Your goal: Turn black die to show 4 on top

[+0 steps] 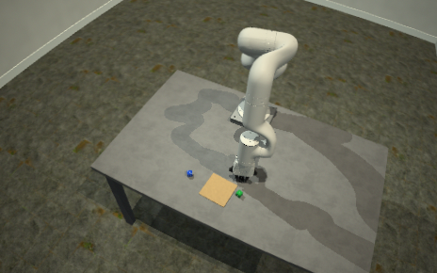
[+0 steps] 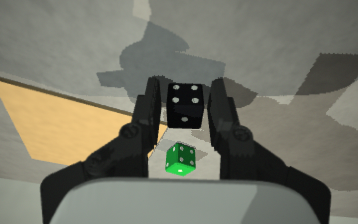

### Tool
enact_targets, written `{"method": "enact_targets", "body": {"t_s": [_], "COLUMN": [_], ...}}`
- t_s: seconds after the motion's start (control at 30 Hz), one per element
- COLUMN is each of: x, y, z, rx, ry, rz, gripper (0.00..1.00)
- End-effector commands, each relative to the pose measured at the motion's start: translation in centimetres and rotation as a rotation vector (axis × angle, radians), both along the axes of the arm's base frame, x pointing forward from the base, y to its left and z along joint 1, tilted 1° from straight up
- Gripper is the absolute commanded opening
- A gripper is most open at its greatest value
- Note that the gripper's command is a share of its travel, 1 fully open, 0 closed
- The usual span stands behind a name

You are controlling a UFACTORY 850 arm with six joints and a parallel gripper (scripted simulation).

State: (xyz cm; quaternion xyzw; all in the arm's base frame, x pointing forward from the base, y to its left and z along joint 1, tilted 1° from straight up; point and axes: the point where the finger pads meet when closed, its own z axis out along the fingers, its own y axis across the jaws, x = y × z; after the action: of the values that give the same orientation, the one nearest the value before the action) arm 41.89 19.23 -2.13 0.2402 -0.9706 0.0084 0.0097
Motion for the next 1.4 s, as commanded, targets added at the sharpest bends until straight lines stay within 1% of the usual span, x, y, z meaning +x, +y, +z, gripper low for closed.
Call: {"method": "enact_targets", "body": {"t_s": [0.0, 0.2, 0.23, 1.37], "x": [0.08, 0.08, 0.08, 0.08], "y": [0.04, 0.04, 0.04, 0.04], "z": [0.05, 0.05, 0.05, 0.06], "rx": [0.001, 0.001, 0.001, 0.001], "ry": [-0.001, -0.001, -0.001, -0.001], "rz": [0.000, 0.000, 0.000, 0.000], "gripper": [0.42, 0.42, 0.21, 0.21]}}
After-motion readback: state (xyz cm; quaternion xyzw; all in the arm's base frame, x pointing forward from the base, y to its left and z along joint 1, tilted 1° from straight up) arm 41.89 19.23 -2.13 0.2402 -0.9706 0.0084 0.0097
